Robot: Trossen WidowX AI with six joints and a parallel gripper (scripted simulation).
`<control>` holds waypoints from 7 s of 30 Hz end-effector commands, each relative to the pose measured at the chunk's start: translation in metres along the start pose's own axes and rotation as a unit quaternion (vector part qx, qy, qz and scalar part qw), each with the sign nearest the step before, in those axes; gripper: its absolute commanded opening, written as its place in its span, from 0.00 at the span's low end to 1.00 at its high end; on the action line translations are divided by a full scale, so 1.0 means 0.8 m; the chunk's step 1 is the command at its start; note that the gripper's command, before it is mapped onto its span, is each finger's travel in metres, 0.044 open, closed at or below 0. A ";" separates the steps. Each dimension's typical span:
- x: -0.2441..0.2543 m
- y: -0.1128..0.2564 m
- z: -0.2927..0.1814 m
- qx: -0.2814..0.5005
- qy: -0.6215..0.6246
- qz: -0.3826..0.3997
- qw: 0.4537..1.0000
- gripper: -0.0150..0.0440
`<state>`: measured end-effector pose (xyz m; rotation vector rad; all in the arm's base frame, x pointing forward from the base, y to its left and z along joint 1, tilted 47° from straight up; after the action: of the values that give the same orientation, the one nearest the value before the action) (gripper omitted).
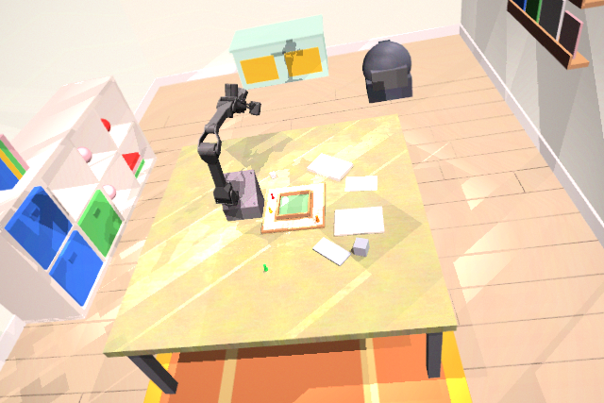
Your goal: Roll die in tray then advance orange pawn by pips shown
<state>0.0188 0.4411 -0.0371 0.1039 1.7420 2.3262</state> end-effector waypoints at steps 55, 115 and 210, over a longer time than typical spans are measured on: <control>-0.194 -0.138 -0.361 0.405 -0.293 -0.292 0.816 0.72; -0.313 0.033 -0.255 0.453 -0.047 -0.156 0.877 0.25; -0.413 0.223 -0.302 0.118 0.167 0.068 0.976 0.92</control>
<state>0.2665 0.0881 0.0827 -0.1419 2.2474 2.3277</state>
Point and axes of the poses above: the point midway between the two fingers, 35 mm back from their tips, its own y axis back along the fingers, its own x axis across the jaws, z = x × y, the point moved 2 cm from there along y, back along the fingers, and after that the axes turned 4 degrees about -y, right-handed, at the moved point
